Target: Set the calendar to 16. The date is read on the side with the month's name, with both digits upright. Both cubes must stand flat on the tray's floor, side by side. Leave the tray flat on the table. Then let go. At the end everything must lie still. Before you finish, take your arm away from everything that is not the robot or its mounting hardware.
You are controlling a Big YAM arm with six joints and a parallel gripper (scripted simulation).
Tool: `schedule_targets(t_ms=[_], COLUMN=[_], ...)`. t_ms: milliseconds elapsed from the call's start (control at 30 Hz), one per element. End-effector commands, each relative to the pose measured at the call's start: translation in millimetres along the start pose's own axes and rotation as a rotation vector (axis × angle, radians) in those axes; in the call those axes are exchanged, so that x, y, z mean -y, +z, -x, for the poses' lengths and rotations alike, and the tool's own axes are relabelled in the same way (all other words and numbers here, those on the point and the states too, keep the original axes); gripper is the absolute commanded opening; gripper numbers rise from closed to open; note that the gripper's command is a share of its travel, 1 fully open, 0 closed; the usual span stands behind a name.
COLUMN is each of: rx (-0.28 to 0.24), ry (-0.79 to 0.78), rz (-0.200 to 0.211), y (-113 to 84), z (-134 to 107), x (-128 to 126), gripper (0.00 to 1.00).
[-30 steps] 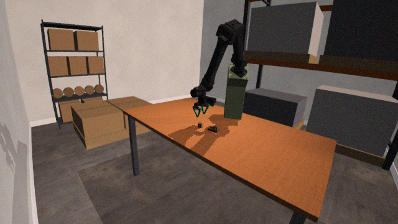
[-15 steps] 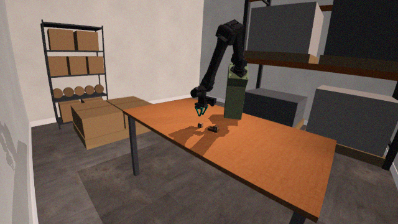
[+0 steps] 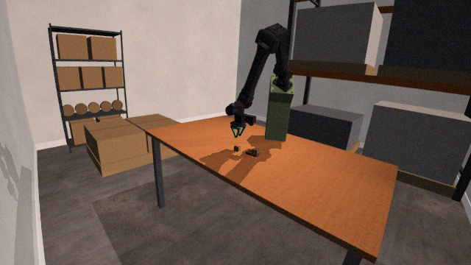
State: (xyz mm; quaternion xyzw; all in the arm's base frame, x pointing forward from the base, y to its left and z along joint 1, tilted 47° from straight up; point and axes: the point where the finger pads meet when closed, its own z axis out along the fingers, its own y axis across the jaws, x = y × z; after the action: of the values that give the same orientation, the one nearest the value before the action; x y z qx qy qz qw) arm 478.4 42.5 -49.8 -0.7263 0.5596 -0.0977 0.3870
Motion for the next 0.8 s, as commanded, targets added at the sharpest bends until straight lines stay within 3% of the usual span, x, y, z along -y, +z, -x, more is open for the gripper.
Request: schedule_targets(t_ms=[0, 767], rx=[0.010, 0.008], ry=[-0.016, -0.003], rz=[0.016, 0.003], y=[5.3, 13.5], z=[4.2, 3.8], x=[-7.0, -1.5], gripper=[0.47, 0.47])
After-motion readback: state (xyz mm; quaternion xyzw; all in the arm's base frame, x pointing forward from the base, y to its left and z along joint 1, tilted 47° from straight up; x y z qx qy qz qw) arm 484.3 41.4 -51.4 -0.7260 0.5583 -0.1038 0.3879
